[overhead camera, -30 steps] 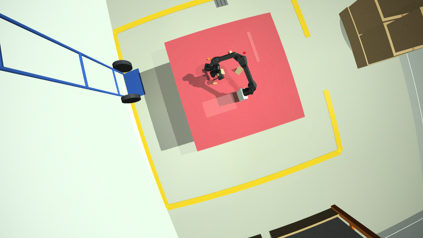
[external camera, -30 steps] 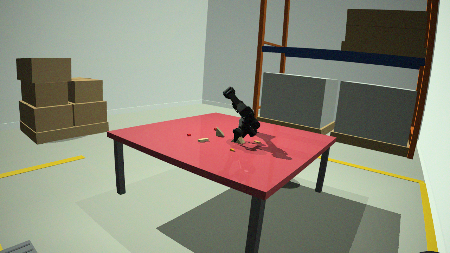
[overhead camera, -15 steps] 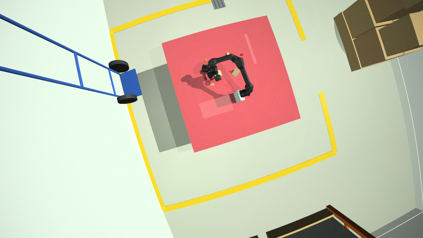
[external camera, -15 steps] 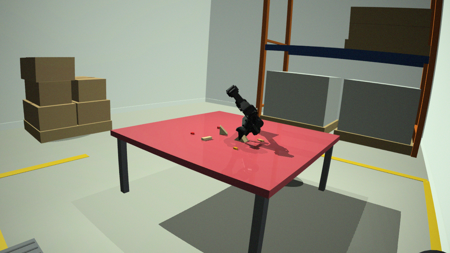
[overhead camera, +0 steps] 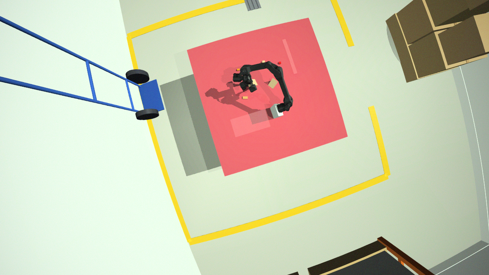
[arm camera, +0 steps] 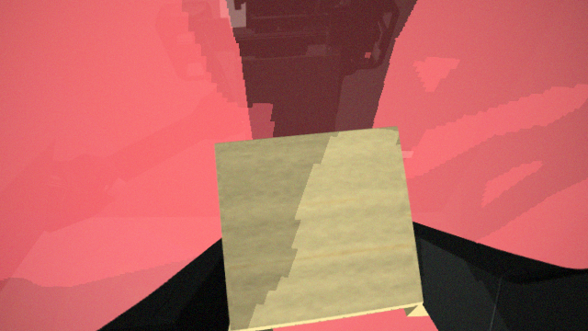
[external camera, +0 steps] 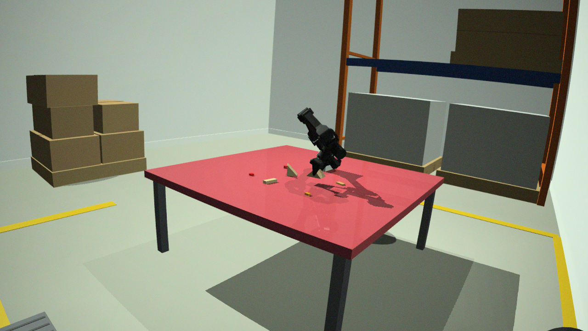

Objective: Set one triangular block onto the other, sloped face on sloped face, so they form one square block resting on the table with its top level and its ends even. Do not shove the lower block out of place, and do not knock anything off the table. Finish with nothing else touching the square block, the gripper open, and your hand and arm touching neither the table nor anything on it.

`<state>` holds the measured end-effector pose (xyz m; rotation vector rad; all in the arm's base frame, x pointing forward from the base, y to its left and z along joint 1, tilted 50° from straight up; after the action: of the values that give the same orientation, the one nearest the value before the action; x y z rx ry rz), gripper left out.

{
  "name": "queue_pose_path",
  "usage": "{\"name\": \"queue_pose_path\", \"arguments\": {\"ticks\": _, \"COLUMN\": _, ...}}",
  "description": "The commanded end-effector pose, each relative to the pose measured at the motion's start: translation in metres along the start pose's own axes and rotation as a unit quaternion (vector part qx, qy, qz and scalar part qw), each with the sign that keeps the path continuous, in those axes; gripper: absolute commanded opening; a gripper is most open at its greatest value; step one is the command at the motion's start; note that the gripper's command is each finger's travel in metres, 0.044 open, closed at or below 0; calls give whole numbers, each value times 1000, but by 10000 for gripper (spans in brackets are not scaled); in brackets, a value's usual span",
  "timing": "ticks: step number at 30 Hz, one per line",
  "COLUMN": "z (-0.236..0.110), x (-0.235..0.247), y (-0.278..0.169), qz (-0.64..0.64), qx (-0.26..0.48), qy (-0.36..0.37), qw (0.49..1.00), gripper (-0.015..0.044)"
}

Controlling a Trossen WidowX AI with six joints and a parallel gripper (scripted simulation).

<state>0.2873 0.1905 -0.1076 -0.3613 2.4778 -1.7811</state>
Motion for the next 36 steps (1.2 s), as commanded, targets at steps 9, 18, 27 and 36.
{"name": "queue_pose_path", "arguments": {"ticks": 9, "z": -54, "x": 5, "y": -22, "qz": -19, "qx": -3, "qy": -10, "qw": 1000, "gripper": 0}}
{"name": "queue_pose_path", "arguments": {"ticks": 18, "z": -52, "x": 6, "y": -21, "qz": 20, "qx": -3, "qy": -14, "qw": 1000, "gripper": 0}}
{"name": "queue_pose_path", "arguments": {"ticks": 27, "z": -52, "x": 8, "y": -22, "qz": 174, "qx": -9, "qy": -22, "qw": 984, "gripper": 0}}
{"name": "queue_pose_path", "arguments": {"ticks": 36, "z": -51, "x": 10, "y": -22, "qz": 324, "qx": -18, "qy": -29, "qw": 945, "gripper": 0}}
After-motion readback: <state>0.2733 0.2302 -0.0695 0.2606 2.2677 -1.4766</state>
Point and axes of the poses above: the point midway between the two fingers, 35 mm back from their tips, its own z axis out along the fingers, its own x axis across the jaws, y = z × x, the point moved 8 cm from there along -z, back along the fingers, and after that the axes turned 2 degrees about -z, right-handed, at the moved point
